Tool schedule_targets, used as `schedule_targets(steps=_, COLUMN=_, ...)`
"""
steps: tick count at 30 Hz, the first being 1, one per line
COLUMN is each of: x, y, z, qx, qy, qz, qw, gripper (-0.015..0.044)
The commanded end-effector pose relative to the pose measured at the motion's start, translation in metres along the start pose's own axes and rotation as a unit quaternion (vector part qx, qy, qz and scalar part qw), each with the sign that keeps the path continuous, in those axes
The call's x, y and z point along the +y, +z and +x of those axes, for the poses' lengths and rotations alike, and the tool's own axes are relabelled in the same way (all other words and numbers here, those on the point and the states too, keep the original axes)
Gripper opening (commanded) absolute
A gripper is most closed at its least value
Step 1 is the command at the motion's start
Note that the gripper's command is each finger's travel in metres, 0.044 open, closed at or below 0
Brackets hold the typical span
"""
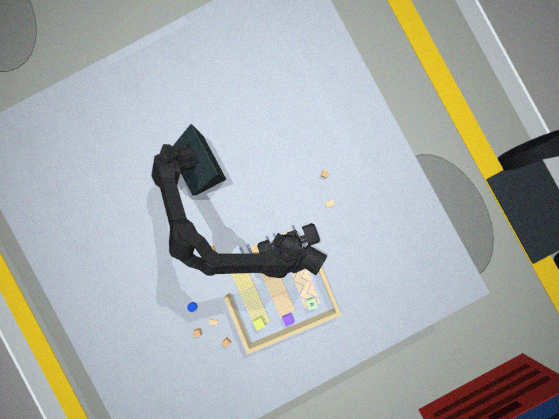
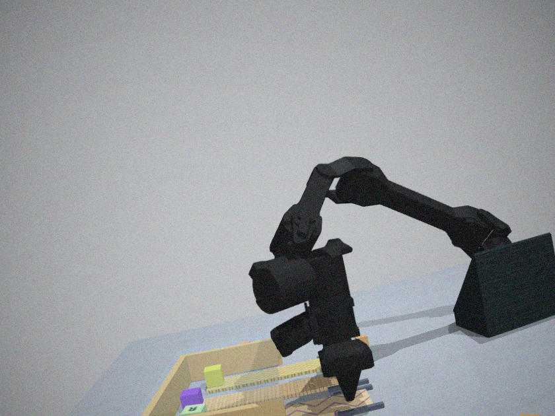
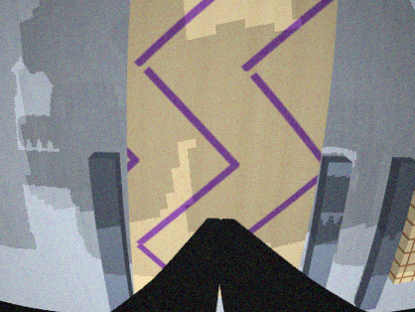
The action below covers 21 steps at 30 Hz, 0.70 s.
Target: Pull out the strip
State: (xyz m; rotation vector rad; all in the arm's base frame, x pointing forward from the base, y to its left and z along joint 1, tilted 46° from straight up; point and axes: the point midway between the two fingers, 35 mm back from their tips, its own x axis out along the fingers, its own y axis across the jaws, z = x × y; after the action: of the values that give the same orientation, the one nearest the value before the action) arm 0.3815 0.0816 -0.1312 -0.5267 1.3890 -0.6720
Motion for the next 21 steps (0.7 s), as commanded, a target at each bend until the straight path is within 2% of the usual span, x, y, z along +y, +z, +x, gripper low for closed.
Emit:
schedule_targets(steps=1, x=-0.001, y=0.001, z=0.002, qx=-0.002, qy=-0.002, qz=-0.001, qw=1.000, gripper=0.0000)
schedule_targets(steps=21, x=0.000, y=-0.021, z=0.003, qx=-0.002, qy=-0.002, qz=-0.001, qw=1.000, gripper=0.0000)
